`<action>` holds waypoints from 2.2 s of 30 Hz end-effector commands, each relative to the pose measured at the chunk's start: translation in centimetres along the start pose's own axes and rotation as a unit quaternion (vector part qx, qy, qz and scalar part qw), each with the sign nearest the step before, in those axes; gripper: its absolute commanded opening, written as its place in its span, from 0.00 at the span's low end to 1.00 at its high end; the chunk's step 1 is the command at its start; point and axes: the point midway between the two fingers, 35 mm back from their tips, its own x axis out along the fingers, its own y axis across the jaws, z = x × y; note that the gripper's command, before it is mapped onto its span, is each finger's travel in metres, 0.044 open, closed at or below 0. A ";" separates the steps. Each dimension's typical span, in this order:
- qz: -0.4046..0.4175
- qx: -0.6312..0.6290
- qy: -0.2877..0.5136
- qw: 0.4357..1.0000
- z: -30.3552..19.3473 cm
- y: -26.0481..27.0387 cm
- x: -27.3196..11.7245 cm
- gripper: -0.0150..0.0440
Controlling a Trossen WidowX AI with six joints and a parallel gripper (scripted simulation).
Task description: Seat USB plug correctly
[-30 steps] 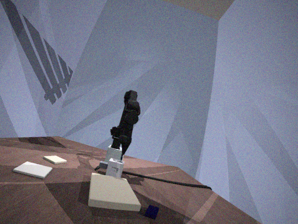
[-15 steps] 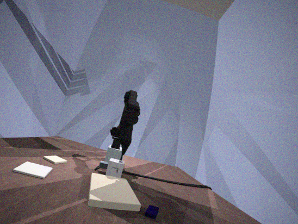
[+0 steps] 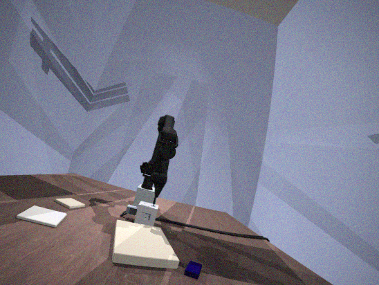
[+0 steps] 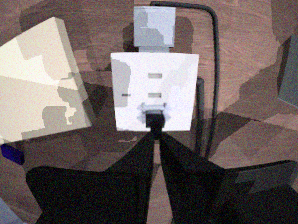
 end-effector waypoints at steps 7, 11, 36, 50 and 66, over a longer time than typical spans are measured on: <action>0.000 -0.002 0.003 1.000 -0.1 0.0 0.1 0.25; 0.000 -0.002 0.003 1.000 -0.1 0.0 0.2 0.25; 0.000 -0.002 0.003 1.000 0.0 0.0 0.5 0.25; 0.000 -0.002 0.003 1.000 0.0 0.0 0.7 0.25; 0.000 -0.002 0.003 1.000 0.0 0.0 0.9 0.25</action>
